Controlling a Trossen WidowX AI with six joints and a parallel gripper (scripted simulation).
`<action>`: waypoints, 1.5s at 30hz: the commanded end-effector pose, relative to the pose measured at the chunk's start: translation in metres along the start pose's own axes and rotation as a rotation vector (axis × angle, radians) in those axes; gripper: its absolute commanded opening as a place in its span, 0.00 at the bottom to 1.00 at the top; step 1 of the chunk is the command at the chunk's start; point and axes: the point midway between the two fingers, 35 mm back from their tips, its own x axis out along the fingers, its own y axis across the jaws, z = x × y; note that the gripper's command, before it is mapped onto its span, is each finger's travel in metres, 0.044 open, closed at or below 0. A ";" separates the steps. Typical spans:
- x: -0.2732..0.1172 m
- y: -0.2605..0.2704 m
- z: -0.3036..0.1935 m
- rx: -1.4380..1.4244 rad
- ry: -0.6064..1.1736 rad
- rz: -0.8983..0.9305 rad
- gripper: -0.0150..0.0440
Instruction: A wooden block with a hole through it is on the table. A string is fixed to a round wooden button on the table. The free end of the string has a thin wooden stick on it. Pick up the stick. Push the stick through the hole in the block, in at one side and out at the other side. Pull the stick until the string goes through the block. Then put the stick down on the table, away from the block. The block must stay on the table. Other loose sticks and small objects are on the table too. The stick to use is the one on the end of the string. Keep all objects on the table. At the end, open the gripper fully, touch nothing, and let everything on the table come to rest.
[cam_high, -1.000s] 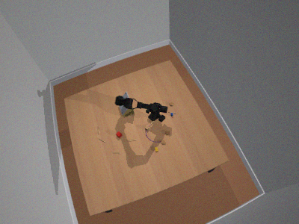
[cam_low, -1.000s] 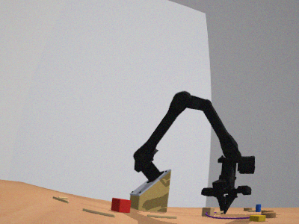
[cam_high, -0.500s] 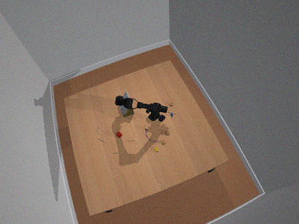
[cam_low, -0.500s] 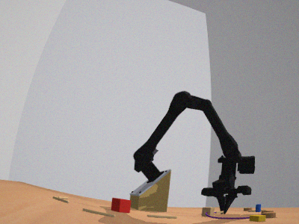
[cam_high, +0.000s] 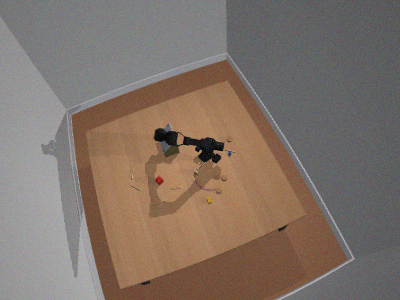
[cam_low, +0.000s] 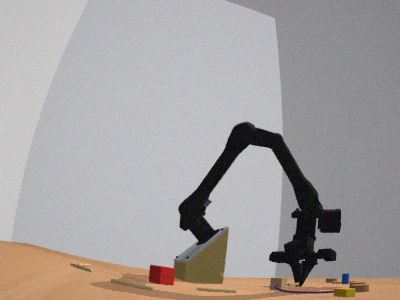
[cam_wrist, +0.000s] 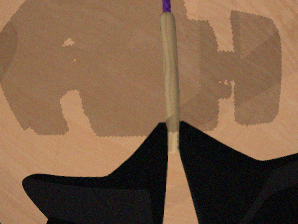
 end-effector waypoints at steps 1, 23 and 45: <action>0.003 -0.001 -0.004 0.008 0.011 -0.005 0.25; 0.003 -0.001 -0.004 0.008 0.011 -0.005 0.25; -0.023 0.003 0.002 0.001 0.001 0.004 0.61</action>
